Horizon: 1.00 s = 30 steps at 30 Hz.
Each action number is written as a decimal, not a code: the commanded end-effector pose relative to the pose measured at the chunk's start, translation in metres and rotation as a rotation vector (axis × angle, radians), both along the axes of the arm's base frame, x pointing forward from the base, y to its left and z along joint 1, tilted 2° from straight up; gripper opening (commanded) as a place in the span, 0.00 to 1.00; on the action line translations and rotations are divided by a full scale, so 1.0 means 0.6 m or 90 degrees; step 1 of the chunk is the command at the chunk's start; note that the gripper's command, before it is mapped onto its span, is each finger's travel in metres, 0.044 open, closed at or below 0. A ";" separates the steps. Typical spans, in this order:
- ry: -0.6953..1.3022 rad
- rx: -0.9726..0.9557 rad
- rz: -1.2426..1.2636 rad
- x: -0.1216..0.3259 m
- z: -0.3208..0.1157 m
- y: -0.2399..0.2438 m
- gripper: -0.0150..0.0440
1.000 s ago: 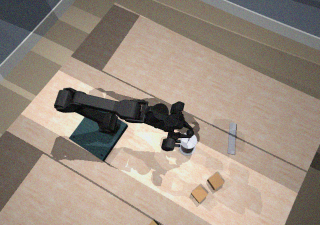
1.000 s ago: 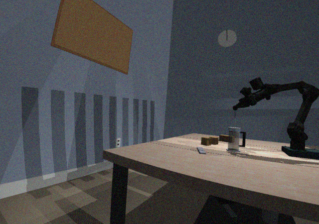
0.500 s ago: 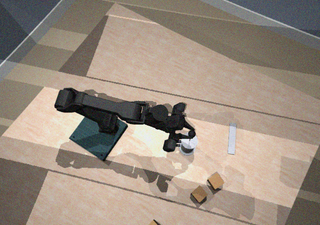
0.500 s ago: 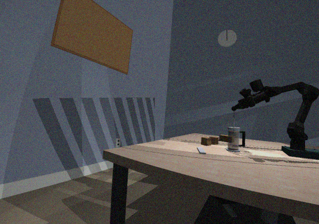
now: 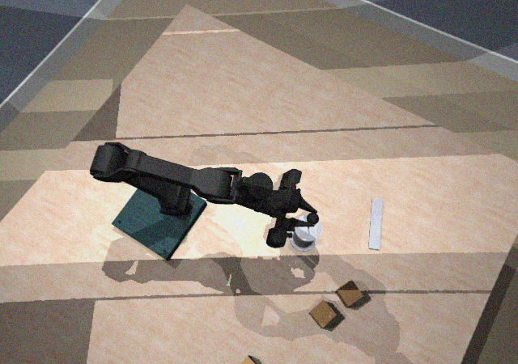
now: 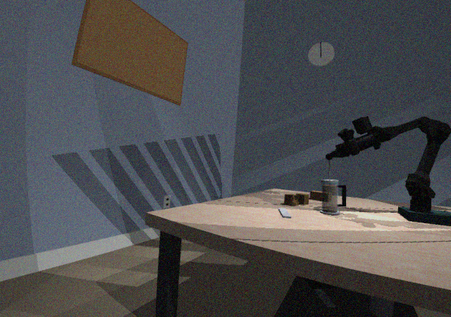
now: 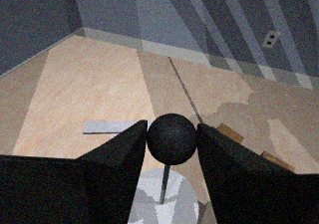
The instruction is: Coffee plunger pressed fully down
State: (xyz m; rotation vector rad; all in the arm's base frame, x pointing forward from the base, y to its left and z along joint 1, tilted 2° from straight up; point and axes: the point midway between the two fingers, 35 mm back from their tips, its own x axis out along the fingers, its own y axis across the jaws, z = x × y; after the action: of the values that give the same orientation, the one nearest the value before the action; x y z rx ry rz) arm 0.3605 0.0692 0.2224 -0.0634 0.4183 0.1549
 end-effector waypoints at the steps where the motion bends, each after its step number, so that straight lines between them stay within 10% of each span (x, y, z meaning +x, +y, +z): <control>1: 0.052 -0.013 0.002 -0.006 -0.062 -0.002 0.46; 30: 0.051 -0.013 0.002 0.020 -0.120 -0.002 0.46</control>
State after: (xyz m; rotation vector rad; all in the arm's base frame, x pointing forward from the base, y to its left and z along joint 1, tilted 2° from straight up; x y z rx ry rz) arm 0.3770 0.0698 0.1826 -0.0616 0.4098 0.1562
